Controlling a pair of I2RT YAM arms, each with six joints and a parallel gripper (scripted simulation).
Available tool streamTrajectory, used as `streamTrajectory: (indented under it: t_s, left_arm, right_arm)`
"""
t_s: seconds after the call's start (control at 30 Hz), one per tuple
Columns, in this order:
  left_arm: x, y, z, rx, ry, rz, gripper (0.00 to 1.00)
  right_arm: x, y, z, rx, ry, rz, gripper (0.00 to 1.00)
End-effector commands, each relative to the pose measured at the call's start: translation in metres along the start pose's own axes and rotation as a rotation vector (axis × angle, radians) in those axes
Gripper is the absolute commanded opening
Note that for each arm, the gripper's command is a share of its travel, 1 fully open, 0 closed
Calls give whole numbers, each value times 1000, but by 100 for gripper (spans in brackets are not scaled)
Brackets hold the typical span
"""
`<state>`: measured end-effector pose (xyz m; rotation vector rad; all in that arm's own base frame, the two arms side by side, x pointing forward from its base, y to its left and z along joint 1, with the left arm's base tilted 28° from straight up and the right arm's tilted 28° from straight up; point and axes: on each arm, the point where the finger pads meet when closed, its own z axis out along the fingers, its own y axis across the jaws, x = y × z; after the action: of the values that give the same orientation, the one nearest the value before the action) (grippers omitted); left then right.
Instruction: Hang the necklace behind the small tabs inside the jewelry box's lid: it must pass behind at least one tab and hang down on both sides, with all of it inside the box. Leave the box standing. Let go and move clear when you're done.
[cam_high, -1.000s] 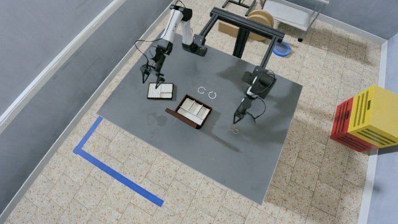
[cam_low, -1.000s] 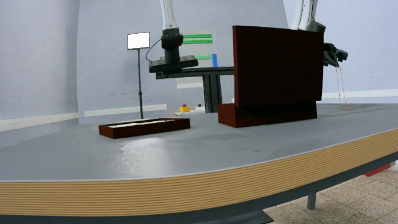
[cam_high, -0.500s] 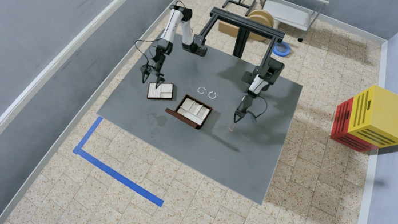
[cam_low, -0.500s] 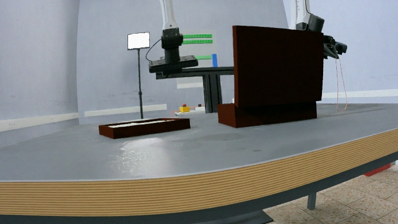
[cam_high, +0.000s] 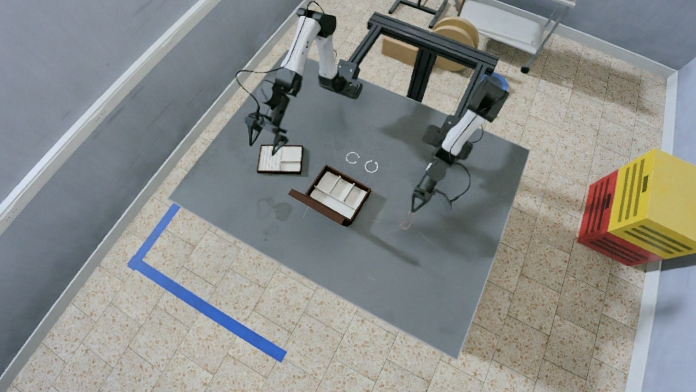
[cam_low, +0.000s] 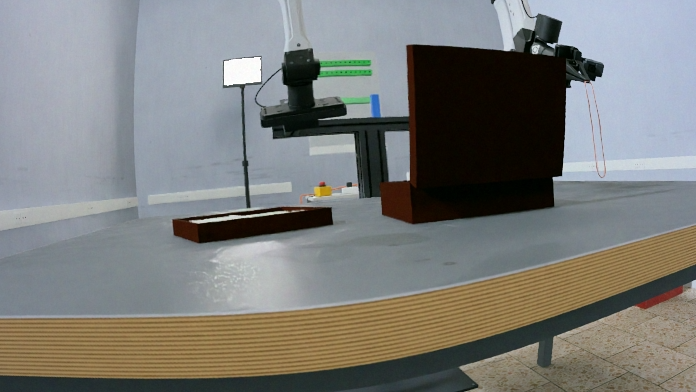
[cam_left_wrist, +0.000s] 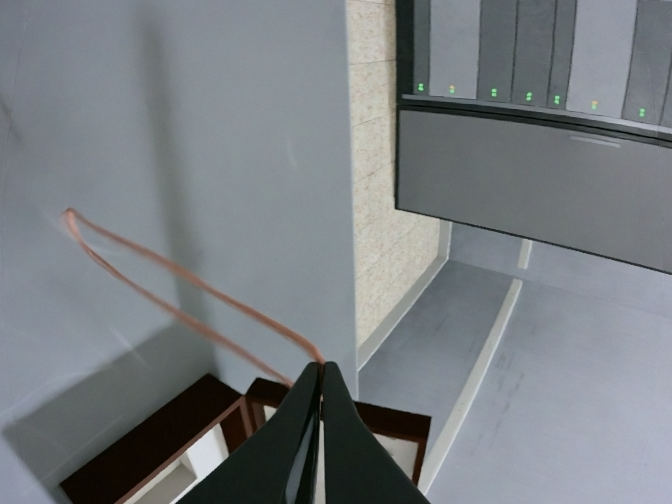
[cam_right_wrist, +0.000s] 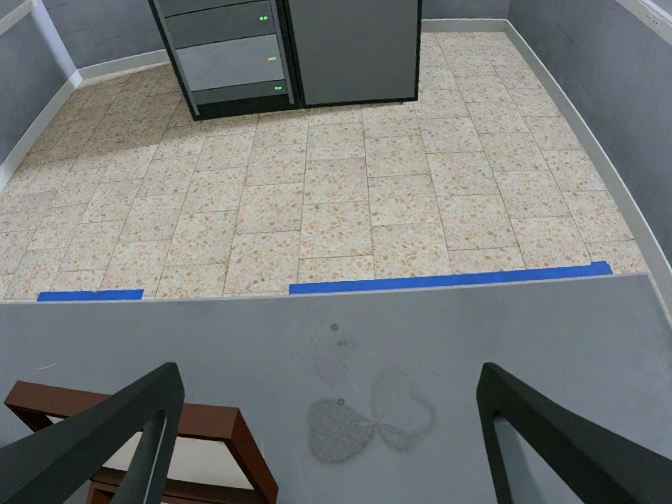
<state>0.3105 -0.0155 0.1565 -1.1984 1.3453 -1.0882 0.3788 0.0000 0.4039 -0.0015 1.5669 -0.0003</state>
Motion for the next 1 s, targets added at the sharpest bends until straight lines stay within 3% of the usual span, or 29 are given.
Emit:
streamTrajectory:
  t_s: [0.0, 0.3, 0.97]
  left_arm:
    - [1, -5, -6, -29, -2, -6, 3]
    - [0, -27, -13, 47, 2, -14, 3]
    - [0, -29, -11, 63, 9, 0, 3]
  right_arm:
    - [-21, 4, -8, -8, -53, 4, 100]
    - [-21, 4, -8, -8, -53, 4, 100]
    - [-21, 4, -8, -8, -53, 4, 100]
